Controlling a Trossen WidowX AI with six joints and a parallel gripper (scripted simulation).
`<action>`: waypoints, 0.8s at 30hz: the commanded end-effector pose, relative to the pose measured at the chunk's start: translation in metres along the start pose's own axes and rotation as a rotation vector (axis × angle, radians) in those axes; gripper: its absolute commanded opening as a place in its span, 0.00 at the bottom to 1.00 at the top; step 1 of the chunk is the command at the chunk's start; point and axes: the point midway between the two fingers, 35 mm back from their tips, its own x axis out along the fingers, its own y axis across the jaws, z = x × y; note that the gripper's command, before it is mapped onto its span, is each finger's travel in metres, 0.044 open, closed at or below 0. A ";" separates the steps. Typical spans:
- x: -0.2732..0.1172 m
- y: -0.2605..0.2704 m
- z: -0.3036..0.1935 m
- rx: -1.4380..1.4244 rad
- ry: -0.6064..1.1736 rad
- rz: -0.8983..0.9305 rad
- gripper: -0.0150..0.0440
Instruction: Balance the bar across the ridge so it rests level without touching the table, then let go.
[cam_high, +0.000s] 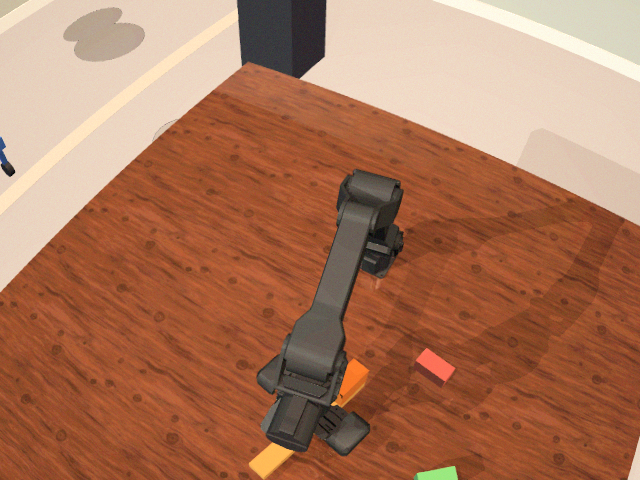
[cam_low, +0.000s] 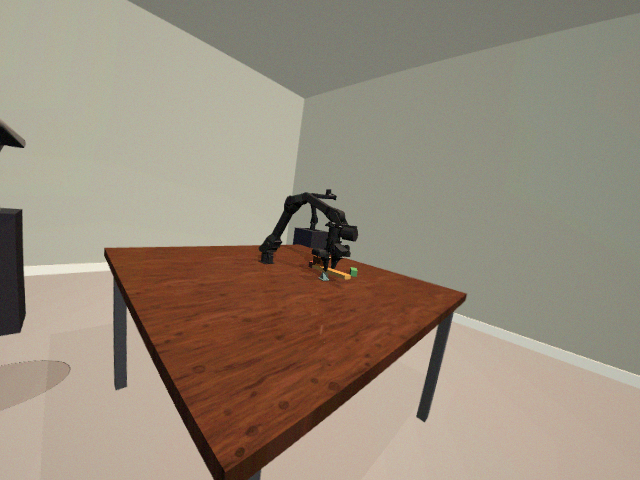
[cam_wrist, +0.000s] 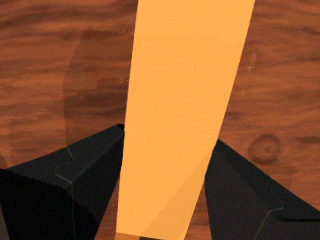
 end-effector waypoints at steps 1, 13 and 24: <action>0.001 0.000 0.000 0.003 0.000 0.002 0.25; 0.002 0.000 0.000 0.003 0.000 0.002 0.25; 0.003 0.000 0.000 0.003 0.000 0.002 0.25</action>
